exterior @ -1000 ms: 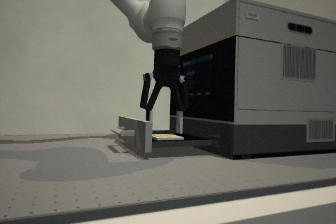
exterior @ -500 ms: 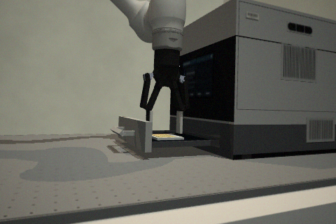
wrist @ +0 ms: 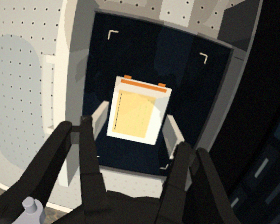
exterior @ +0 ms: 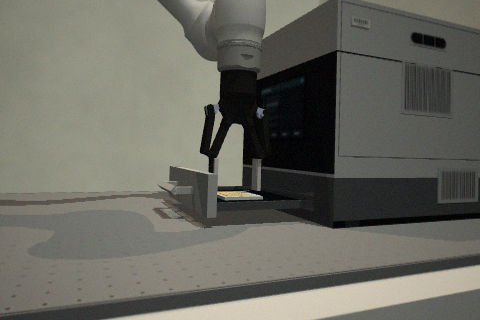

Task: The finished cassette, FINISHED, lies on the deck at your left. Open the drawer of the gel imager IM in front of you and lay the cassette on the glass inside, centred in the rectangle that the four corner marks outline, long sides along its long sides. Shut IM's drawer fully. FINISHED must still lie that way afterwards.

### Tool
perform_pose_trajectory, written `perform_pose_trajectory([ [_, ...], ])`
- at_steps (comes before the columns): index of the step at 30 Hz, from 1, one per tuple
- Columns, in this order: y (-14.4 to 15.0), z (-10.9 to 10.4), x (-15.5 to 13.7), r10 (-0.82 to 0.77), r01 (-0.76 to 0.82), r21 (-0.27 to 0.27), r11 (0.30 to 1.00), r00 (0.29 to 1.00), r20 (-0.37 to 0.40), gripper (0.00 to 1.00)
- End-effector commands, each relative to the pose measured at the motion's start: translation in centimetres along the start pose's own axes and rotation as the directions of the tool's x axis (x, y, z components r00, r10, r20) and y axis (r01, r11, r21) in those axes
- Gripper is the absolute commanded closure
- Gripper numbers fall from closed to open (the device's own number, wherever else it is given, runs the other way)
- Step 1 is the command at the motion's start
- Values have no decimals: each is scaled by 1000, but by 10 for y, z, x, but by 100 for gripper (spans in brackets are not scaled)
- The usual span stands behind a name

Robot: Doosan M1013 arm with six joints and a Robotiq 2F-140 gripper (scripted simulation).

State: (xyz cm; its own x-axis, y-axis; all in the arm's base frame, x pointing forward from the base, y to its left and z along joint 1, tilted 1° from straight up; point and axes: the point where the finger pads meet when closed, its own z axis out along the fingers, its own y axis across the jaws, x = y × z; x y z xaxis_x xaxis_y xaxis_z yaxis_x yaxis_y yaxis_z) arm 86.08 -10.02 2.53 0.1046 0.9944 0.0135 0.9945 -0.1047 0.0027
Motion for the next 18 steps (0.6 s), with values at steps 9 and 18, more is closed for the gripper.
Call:
perform_pose_trajectory([
  [9, -1, 4, 1, -2, 2, 1, 1000, 1000, 1, 38],
  [18, -1, -2, 1, -2, 2, 1, 1000, 1000, 1, 38],
])
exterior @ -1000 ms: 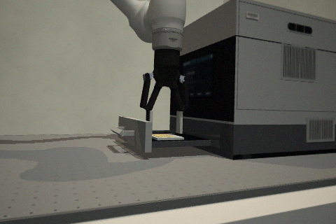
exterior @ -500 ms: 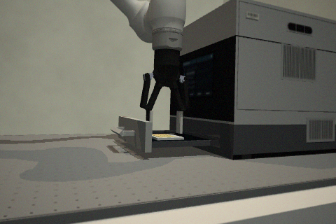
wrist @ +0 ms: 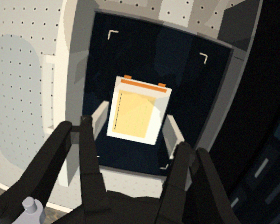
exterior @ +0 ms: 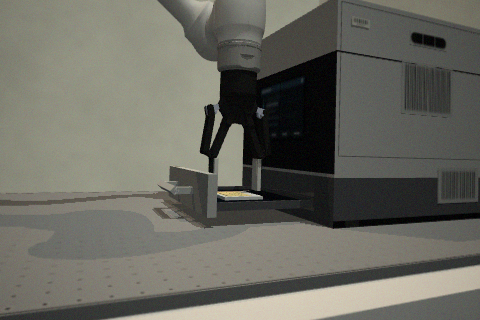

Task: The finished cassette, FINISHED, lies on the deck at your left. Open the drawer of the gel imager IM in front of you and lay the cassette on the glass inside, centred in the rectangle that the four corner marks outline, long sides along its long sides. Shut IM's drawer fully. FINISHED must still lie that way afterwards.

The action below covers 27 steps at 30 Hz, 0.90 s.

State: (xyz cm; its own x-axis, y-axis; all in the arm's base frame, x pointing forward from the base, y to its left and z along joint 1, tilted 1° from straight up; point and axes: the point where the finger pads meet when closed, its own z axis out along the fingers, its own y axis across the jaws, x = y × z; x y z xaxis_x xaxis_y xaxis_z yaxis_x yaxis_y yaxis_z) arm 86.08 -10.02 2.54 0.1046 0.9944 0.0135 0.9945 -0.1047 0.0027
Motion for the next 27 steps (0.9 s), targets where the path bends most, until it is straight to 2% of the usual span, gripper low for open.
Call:
perform_pose_trajectory([
  [1, -1, -4, 1, -2, 2, 1, 1000, 1000, 1, 38],
  [27, -1, -33, 1, -2, 2, 1, 1000, 1000, 1, 38],
])
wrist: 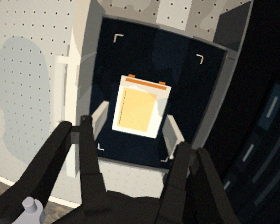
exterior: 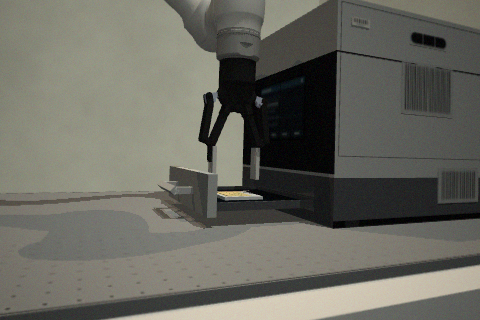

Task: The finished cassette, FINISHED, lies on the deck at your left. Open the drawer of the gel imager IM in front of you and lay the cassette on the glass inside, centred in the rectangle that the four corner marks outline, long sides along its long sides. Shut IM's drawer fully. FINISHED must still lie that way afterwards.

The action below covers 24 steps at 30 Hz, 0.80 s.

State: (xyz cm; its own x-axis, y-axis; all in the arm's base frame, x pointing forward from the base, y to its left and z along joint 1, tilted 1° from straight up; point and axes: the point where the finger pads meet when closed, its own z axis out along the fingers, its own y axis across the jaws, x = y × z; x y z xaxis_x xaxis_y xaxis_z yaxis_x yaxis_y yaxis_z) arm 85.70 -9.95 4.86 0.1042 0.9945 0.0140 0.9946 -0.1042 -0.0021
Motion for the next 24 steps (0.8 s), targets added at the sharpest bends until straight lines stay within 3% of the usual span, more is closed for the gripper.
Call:
perform_pose_trajectory([
  [1, 3, -11, 0, -1, 1, -4, 1000, 1000, 2, 38],
  [24, 2, -39, 0, -1, 1, -4, 1000, 1000, 2, 38],
])
